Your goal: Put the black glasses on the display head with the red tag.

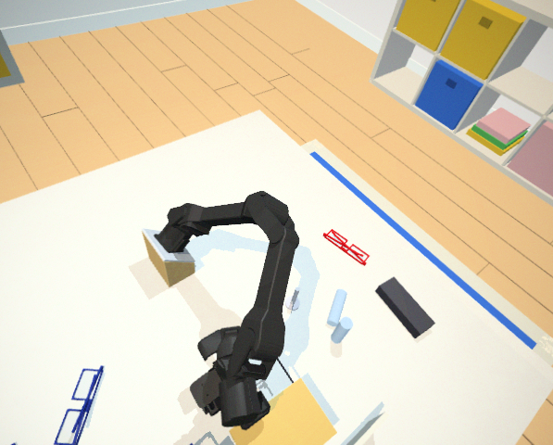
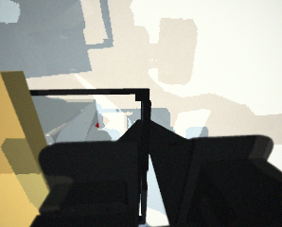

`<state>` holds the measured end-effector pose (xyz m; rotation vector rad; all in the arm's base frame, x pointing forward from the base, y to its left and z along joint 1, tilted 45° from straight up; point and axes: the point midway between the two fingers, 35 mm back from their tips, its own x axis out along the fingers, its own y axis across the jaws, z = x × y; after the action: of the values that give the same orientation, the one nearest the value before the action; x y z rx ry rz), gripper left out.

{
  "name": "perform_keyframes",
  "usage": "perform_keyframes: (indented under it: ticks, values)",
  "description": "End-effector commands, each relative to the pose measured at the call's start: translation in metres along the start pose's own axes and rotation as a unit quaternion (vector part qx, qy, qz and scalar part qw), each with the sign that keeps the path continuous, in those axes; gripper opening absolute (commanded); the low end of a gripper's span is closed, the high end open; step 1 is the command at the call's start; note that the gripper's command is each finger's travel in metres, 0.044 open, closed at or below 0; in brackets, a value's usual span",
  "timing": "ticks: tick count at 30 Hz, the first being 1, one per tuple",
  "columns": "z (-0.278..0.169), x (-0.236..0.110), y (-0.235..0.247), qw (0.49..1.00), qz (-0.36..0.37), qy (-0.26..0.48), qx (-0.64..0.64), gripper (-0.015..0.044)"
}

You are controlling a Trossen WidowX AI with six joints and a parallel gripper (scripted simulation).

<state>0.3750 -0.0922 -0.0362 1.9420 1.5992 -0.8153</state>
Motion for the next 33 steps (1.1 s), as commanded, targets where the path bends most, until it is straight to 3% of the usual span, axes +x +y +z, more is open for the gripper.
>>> perform_keyframes:
  ticks: [1,33]
  values:
    - [-0.001,0.001,0.007,1.000,0.000,0.003,0.001,0.0000]
    - [-0.001,0.004,0.037,1.000,0.001,0.003,0.000,0.0000]
